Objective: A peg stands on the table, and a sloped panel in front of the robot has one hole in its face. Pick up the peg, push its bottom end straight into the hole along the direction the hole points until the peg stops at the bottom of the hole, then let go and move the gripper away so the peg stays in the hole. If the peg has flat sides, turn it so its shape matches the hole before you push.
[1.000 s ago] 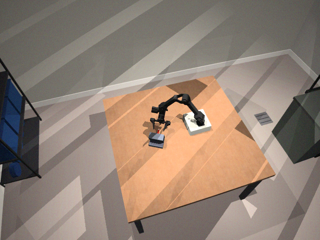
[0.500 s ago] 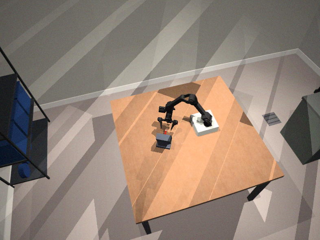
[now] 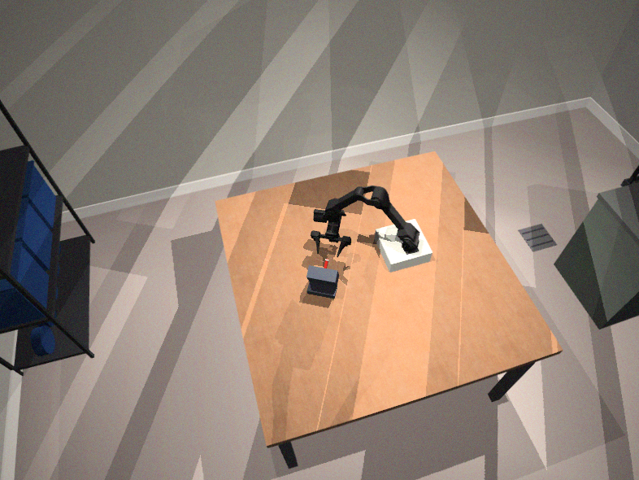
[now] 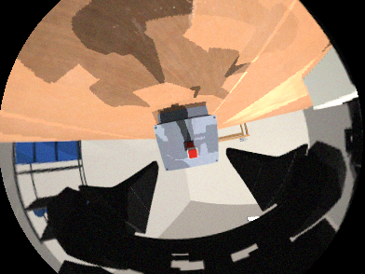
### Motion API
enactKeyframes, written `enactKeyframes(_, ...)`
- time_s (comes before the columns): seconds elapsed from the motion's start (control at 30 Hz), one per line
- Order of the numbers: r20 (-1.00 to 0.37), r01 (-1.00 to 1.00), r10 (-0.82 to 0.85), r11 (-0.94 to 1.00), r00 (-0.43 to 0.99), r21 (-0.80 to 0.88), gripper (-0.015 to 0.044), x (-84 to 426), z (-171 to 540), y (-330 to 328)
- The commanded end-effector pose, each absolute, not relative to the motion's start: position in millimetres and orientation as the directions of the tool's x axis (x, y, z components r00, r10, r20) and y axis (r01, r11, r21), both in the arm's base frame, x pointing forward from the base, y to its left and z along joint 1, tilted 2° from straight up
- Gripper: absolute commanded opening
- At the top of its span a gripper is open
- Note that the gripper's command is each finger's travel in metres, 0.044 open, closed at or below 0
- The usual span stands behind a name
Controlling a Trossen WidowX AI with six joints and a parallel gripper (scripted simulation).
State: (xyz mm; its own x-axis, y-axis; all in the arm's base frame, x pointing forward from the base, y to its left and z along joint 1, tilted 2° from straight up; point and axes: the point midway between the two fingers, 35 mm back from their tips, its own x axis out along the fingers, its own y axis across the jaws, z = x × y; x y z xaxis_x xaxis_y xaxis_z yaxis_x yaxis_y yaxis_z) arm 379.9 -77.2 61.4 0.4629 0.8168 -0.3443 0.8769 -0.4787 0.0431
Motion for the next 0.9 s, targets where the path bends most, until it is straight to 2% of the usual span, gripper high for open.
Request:
enactKeyframes(0.0,-0.349,0.877,0.815,-0.478,0.462,0.046,0.0440,379,61,-82)
enactKeyframes(0.87,-0.338,0.878,0.820,-0.477,0.462,0.041,0.0440,365,71,-104)
